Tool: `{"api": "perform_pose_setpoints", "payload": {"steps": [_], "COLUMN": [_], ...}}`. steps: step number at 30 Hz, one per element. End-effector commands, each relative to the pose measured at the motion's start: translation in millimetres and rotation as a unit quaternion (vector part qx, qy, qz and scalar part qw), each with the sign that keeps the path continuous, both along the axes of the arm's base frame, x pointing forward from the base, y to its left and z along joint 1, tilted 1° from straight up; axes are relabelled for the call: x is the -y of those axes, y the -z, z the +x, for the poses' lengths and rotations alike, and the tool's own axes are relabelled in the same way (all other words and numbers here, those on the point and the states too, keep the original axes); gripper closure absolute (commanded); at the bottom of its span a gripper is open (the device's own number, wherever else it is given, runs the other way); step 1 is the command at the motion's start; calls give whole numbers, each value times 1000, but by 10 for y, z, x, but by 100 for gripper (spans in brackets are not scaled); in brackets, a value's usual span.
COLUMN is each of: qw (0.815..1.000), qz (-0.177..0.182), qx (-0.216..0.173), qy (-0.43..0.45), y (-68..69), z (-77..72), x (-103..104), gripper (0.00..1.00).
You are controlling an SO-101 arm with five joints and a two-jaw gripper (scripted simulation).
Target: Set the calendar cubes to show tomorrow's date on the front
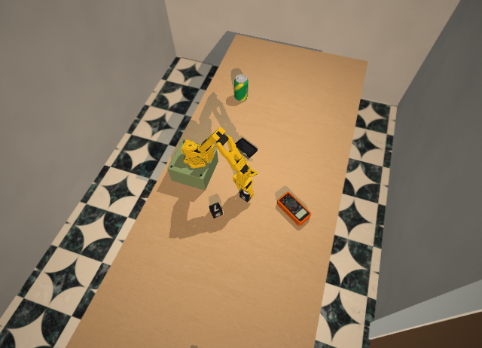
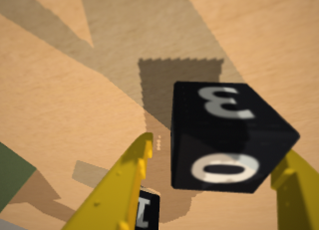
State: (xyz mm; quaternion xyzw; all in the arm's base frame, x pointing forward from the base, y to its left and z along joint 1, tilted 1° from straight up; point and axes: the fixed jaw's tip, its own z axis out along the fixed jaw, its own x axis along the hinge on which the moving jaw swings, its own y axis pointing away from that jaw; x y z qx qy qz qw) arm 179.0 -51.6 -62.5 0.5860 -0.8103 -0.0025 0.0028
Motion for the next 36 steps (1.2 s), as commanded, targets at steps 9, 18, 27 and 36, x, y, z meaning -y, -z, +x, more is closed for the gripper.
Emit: {"api": "perform_pose_setpoints", "payload": {"steps": [9,18,27,36], "qw": [1000,1000,1000,1000], "qz": [0,0,0,0], "qx": [4,4,4,4], "qy": [0,0,0,0], "y": [75,76,76,76], "z": [11,12,21,36], "x": [13,13,17,22], "gripper": [65,65,67,69]}}
